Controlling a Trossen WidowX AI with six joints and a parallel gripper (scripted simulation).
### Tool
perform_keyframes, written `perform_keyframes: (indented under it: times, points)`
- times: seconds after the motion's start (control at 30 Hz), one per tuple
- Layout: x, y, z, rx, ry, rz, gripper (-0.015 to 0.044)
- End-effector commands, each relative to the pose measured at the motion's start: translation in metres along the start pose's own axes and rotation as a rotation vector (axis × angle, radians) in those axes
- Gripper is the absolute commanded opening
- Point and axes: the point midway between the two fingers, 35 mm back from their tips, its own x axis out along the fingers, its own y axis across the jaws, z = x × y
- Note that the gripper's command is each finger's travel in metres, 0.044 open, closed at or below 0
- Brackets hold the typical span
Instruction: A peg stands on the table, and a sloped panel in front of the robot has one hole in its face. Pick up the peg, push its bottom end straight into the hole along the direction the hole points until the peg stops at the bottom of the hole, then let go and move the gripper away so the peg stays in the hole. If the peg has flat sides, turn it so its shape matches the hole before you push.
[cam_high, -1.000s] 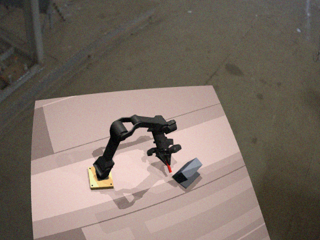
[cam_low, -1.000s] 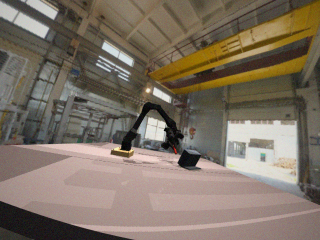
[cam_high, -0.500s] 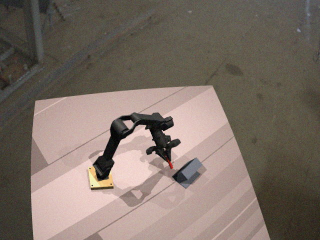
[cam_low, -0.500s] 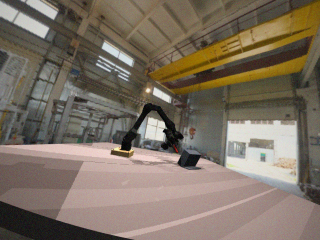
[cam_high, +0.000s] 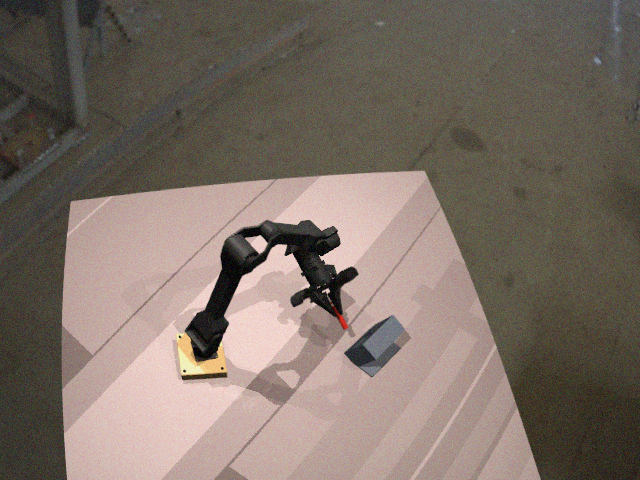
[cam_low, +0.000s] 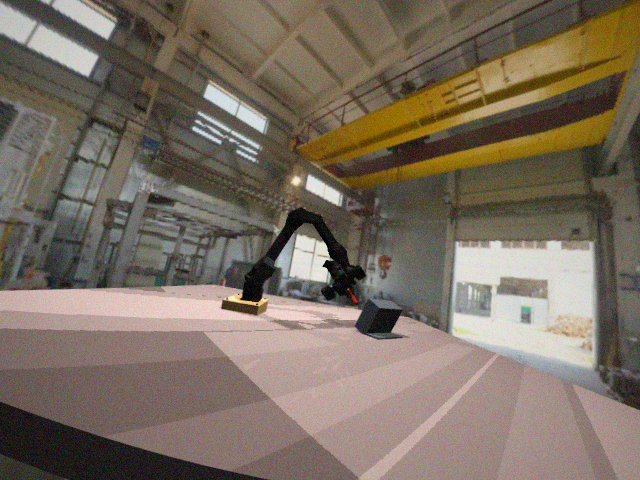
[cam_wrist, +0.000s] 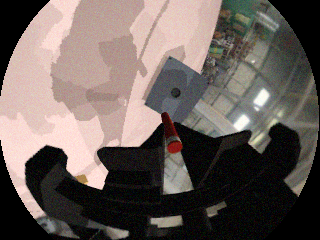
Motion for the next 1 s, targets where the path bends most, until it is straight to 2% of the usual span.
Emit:
perform_keyframes:
  times: [0.0,0.53,0.97]
  points:
    - [-0.005,-0.001,0.005,-0.030,-0.001,-0.031,0.0000]
    - [-0.025,0.000,0.022,-0.154,-0.002,-0.146,0.0000]
    - [-0.016,-0.002,0.026,-0.166,-0.007,-0.156,0.0000]
